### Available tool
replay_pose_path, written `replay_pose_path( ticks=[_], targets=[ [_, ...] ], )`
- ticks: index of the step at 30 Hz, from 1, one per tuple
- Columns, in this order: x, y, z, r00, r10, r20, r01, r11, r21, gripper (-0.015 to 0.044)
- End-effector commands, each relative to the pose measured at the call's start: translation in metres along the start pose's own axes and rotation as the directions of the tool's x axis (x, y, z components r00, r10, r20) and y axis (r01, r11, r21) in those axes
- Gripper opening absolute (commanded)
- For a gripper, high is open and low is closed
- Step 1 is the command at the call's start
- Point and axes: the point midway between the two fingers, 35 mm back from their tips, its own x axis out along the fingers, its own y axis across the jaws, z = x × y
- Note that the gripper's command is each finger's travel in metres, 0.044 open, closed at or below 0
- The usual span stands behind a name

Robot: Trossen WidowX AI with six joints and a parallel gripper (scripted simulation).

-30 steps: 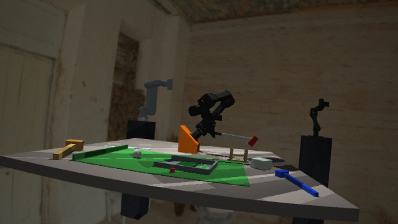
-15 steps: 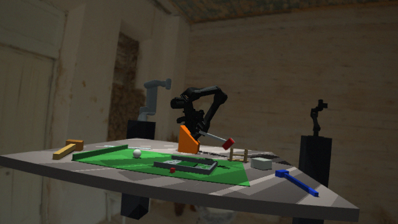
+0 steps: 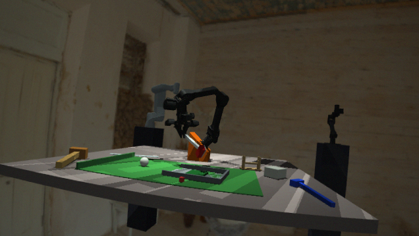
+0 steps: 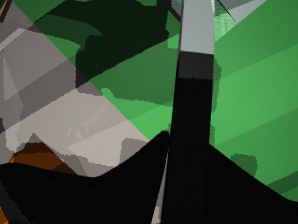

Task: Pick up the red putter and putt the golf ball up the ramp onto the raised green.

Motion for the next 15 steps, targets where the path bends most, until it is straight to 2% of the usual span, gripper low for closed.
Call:
replay_pose_path(
  ticks=[1, 8, 15],
  targets=[
    [-0.010, -0.026, -0.022, 0.999, -0.050, -0.001, 0.050, 0.990, 0.135, 0.0000],
    [-0.025, -0.068, -0.068, 0.991, -0.132, -0.022, 0.130, 0.916, 0.380, 0.0000],
    [-0.036, -0.104, -0.120, 0.977, -0.207, -0.045, 0.191, 0.774, 0.604, 0.0000]
  ],
)
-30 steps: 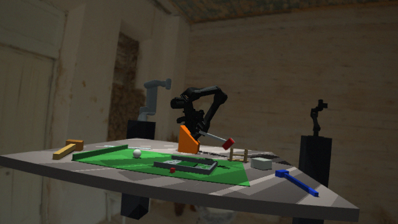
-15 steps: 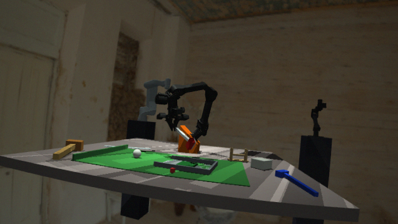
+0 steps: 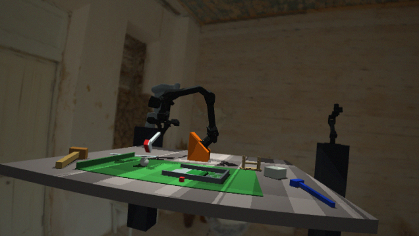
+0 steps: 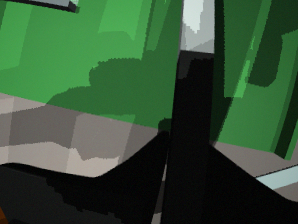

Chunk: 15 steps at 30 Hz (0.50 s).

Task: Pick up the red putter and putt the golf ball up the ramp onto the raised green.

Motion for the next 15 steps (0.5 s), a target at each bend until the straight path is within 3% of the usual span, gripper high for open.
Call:
replay_pose_path(
  ticks=[1, 8, 15],
  targets=[
    [-0.003, -0.032, -0.013, 0.999, -0.045, 0.016, 0.042, 0.989, 0.138, 0.0000],
    [-0.001, -0.037, -0.017, 0.999, -0.052, 0.018, 0.048, 0.985, 0.164, 0.0000],
    [0.025, -0.038, -0.022, 0.999, -0.051, 0.018, 0.047, 0.985, 0.163, 0.0000]
  ],
)
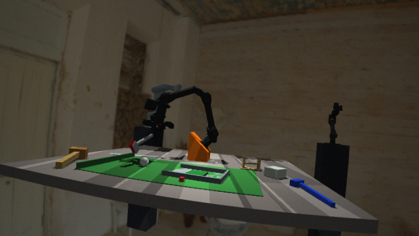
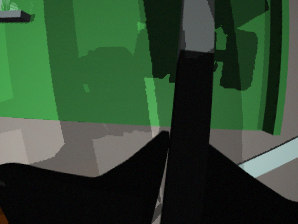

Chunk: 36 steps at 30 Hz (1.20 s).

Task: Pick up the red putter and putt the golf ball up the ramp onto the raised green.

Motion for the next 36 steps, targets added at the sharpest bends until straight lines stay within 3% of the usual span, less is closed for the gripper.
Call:
replay_pose_path(
  ticks=[1, 25, 36],
  targets=[
    [0.017, 0.001, -0.004, 1.000, 0.008, 0.004, -0.008, 1.000, 0.007, 0.0000],
    [0.051, 0.001, -0.014, 1.000, 0.009, 0.005, -0.009, 1.000, 0.007, 0.0000],
    [0.049, 0.001, -0.014, 1.000, 0.006, -0.005, -0.006, 1.000, 0.005, 0.0000]
  ],
)
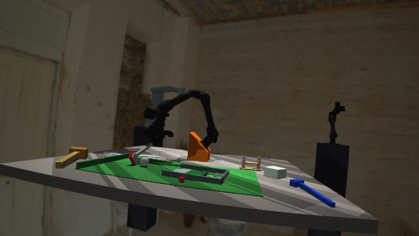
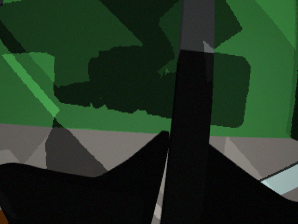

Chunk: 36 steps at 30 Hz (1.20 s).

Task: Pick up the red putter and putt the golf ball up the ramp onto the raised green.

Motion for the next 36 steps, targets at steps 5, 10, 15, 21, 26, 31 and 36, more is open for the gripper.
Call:
replay_pose_path(
  ticks=[5, 10, 15, 21, 26, 31, 36],
  targets=[
    [0.000, -0.012, 0.001, 1.000, -0.001, 0.006, 0.001, 1.000, 0.000, 0.0000],
    [0.002, -0.030, 0.001, 1.000, -0.001, 0.012, 0.001, 1.000, 0.001, 0.0000],
    [0.002, -0.027, 0.000, 1.000, 0.003, 0.012, -0.003, 1.000, 0.004, 0.0000],
    [0.000, 0.006, 0.007, 1.000, 0.000, 0.012, 0.000, 1.000, 0.005, 0.0000],
    [0.001, 0.075, 0.007, 1.000, 0.004, 0.011, -0.004, 1.000, 0.005, 0.0000],
    [0.004, 0.108, 0.001, 1.000, 0.010, 0.011, -0.010, 1.000, 0.004, 0.0000],
    [-0.005, 0.108, 0.004, 1.000, 0.009, 0.011, -0.009, 1.000, 0.004, 0.0000]
  ],
)
